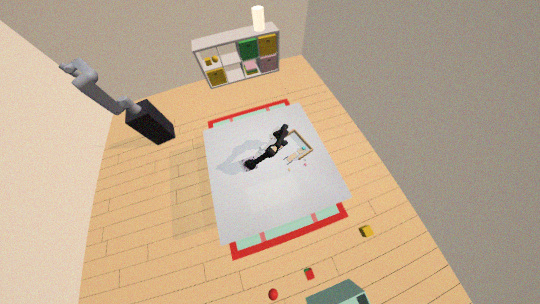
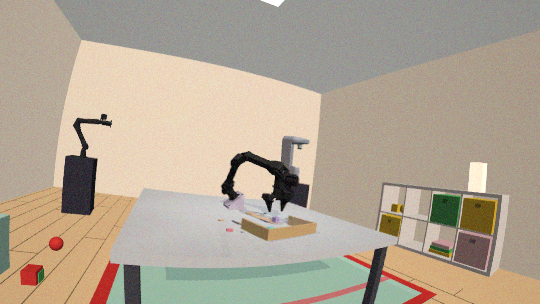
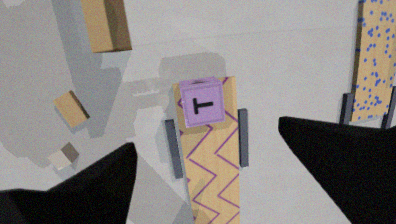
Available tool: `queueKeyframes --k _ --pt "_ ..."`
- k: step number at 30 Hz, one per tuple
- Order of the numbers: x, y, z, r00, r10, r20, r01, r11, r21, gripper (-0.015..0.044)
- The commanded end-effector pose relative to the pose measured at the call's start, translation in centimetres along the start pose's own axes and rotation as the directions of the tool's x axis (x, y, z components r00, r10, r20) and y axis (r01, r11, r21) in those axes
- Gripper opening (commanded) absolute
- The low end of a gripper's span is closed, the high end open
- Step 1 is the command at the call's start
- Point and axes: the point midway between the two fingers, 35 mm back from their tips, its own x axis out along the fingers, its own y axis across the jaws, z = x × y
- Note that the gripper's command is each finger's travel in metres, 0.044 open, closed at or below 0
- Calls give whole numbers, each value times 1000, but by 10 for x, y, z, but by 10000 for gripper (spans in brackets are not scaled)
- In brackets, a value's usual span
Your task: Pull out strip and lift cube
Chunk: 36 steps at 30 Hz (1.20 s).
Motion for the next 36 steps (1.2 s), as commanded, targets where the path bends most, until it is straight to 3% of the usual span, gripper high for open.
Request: queueKeyframes --k 1,9,36 --pt "-2 -2 11 1000 -2 3 2 1000 -2 440" --pt "9 -2 12 1000 -2 3 2 1000 -2 250" --pt "52 -3 11 1000 -4 3 4 1000 -2 250"
